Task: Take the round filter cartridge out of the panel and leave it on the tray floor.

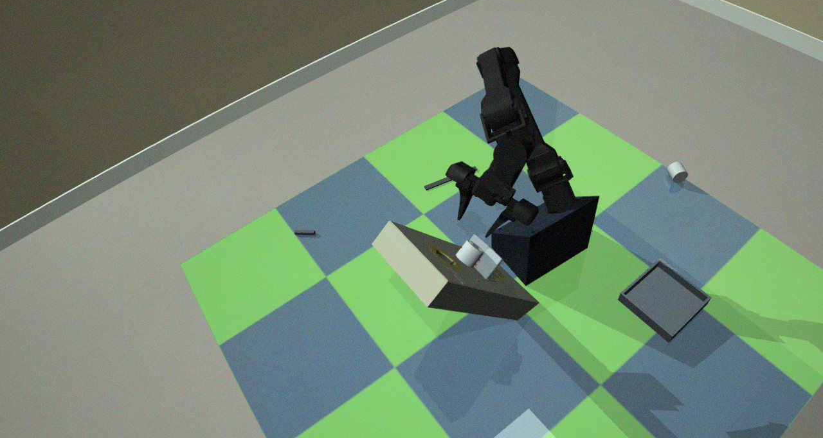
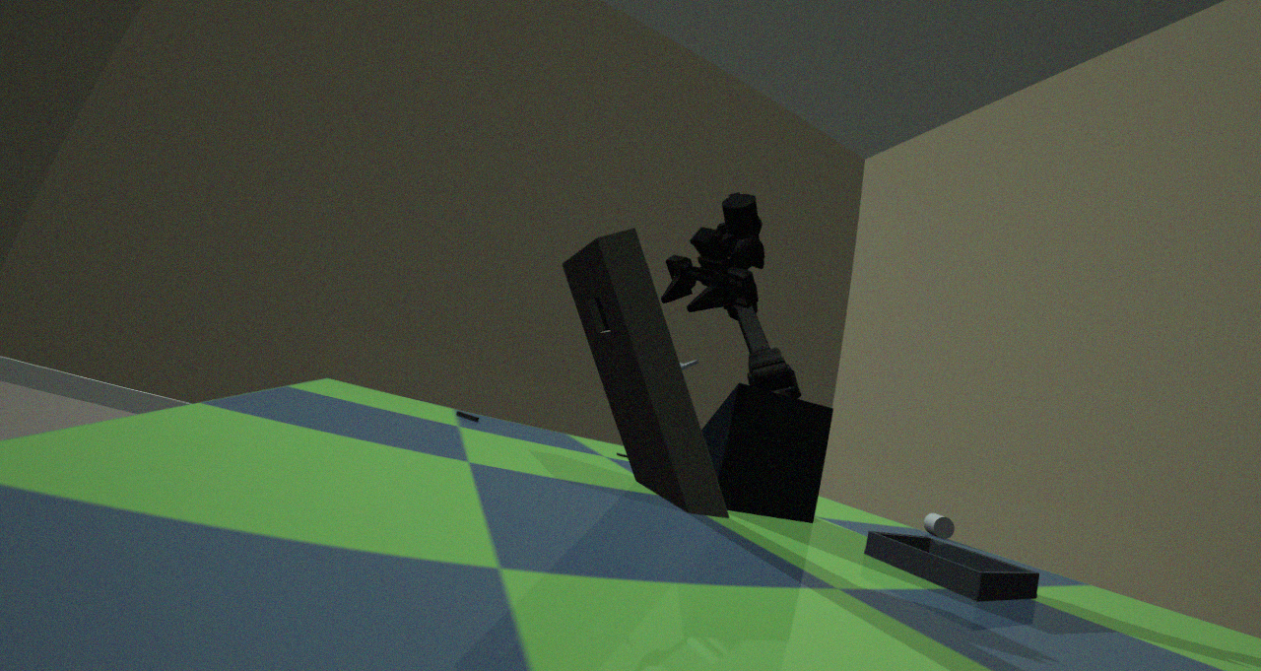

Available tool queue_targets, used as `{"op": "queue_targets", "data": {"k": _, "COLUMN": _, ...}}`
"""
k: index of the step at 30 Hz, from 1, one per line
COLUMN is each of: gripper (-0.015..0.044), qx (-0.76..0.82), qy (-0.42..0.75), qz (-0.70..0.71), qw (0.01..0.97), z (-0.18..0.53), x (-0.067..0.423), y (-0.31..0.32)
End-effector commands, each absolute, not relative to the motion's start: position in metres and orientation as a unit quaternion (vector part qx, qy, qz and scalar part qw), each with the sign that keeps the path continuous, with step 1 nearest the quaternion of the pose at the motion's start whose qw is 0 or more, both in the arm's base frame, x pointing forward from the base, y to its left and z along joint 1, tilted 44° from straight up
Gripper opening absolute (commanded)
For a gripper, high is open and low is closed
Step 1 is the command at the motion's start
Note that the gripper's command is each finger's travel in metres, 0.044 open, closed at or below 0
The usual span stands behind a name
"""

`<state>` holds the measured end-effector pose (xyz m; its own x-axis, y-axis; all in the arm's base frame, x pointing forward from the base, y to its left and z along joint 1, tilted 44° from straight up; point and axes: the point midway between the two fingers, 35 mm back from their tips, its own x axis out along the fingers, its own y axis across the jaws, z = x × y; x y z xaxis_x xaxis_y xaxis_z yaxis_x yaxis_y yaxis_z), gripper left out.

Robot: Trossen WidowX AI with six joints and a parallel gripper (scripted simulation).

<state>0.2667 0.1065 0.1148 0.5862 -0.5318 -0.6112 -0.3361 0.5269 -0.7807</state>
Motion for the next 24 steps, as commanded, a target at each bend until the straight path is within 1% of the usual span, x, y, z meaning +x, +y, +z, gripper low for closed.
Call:
{"op": "queue_targets", "data": {"k": 1, "gripper": 0.0305, "qx": -0.314, "qy": 0.495, "qz": -0.184, "qw": 0.789, "z": 0.089, "x": 0.242, "y": 0.073}}
{"op": "queue_targets", "data": {"k": 24, "gripper": 0.0305, "qx": -0.313, "qy": 0.495, "qz": -0.183, "qw": 0.789, "z": 0.072, "x": 0.255, "y": 0.059}}
